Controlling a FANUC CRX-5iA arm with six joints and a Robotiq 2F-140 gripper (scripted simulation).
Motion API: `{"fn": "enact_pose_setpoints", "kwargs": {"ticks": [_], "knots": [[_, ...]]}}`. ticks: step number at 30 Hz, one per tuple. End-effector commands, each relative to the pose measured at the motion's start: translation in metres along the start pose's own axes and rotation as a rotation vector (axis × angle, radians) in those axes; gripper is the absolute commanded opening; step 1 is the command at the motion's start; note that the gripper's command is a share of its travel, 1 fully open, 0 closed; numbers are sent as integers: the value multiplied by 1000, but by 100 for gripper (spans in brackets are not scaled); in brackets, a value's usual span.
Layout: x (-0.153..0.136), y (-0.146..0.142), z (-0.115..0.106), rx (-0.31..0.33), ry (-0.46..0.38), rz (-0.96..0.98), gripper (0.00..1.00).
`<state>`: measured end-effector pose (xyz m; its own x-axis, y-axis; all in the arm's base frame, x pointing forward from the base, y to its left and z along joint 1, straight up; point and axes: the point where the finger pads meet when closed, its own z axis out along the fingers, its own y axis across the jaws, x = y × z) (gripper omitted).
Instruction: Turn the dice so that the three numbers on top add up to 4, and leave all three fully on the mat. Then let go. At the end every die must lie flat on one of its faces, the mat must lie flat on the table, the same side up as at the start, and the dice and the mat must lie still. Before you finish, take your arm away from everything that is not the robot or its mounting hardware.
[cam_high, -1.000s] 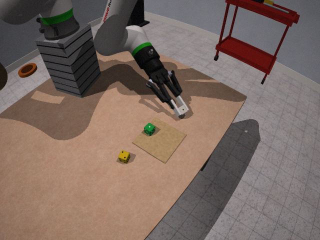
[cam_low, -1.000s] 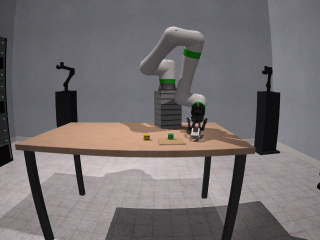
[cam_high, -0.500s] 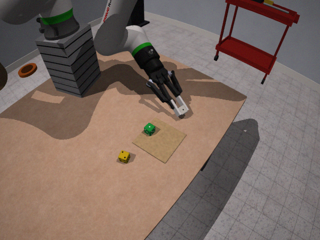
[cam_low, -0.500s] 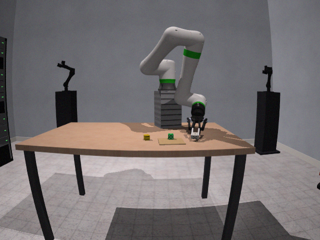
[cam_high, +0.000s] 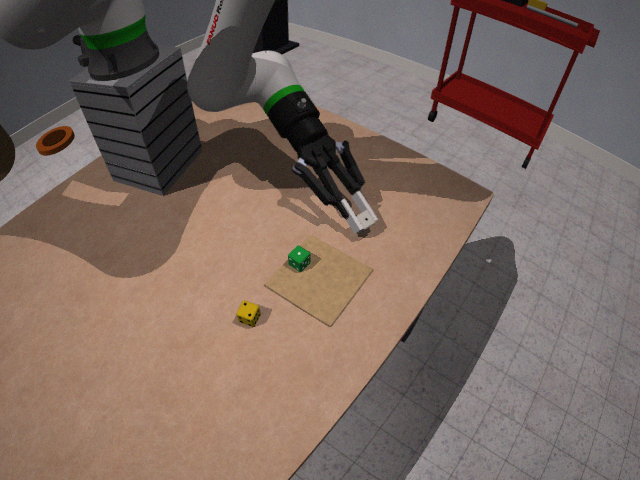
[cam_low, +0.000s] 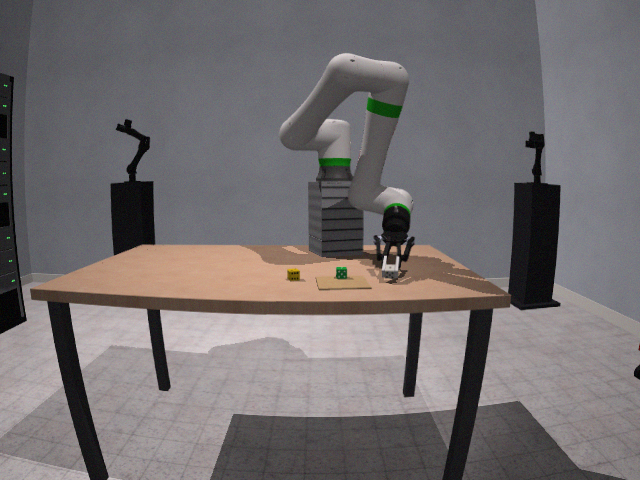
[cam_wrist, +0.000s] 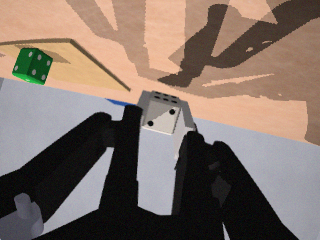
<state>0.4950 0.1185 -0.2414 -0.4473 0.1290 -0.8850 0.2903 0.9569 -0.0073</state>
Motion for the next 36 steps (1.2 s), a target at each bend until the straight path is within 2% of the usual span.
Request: {"fn": "enact_pose_setpoints", "kwargs": {"ticks": [1, 36], "knots": [[0, 0, 0, 0, 0, 0, 16], [10, 0, 6, 0, 0, 0, 16]]}}
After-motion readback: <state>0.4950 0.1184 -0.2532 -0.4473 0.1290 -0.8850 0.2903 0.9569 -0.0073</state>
